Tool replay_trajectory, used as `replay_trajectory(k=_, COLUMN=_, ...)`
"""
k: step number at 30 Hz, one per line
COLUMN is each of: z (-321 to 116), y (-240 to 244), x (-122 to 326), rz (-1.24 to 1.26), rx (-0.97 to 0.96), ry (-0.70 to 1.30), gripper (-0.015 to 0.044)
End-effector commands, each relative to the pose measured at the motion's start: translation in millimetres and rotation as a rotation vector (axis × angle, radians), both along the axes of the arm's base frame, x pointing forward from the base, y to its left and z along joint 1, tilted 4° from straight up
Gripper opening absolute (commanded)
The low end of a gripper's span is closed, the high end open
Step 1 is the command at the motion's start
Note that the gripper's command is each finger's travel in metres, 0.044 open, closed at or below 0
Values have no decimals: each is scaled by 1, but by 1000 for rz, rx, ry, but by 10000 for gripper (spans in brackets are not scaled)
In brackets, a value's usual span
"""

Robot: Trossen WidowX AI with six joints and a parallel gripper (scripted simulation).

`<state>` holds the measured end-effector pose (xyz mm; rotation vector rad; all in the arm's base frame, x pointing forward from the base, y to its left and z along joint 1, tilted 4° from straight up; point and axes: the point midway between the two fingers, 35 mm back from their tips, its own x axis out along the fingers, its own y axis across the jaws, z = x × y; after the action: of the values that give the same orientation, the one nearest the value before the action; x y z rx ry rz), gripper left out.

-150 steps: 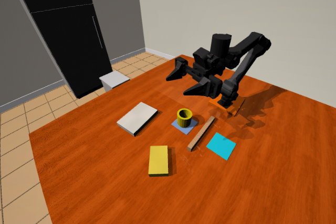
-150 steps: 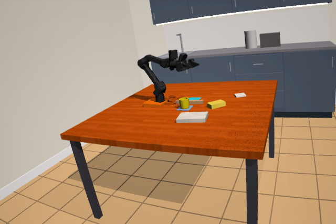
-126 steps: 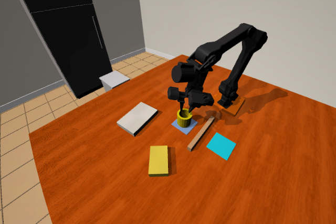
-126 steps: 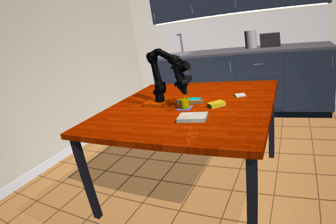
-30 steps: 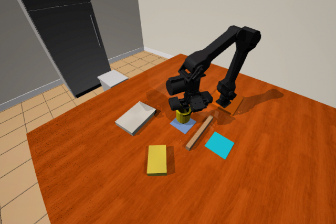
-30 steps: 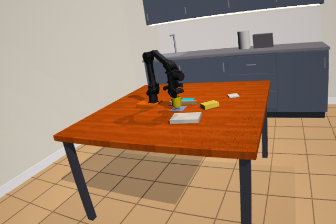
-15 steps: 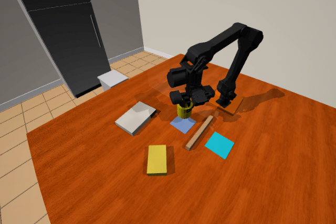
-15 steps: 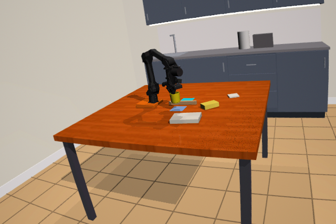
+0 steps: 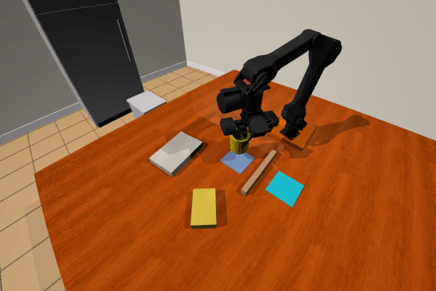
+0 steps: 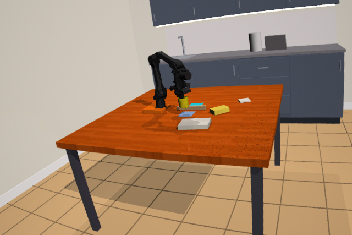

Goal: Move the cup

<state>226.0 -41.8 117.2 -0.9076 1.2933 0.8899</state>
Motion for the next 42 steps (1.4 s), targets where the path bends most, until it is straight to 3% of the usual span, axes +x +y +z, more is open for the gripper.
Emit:
replay_trajectory(k=1, z=0, y=0, x=0, rz=0, rx=0, ry=1, gripper=0)
replay_trajectory(k=42, z=3, y=62, x=-8, rz=3, rx=8, ry=-10, gripper=0)
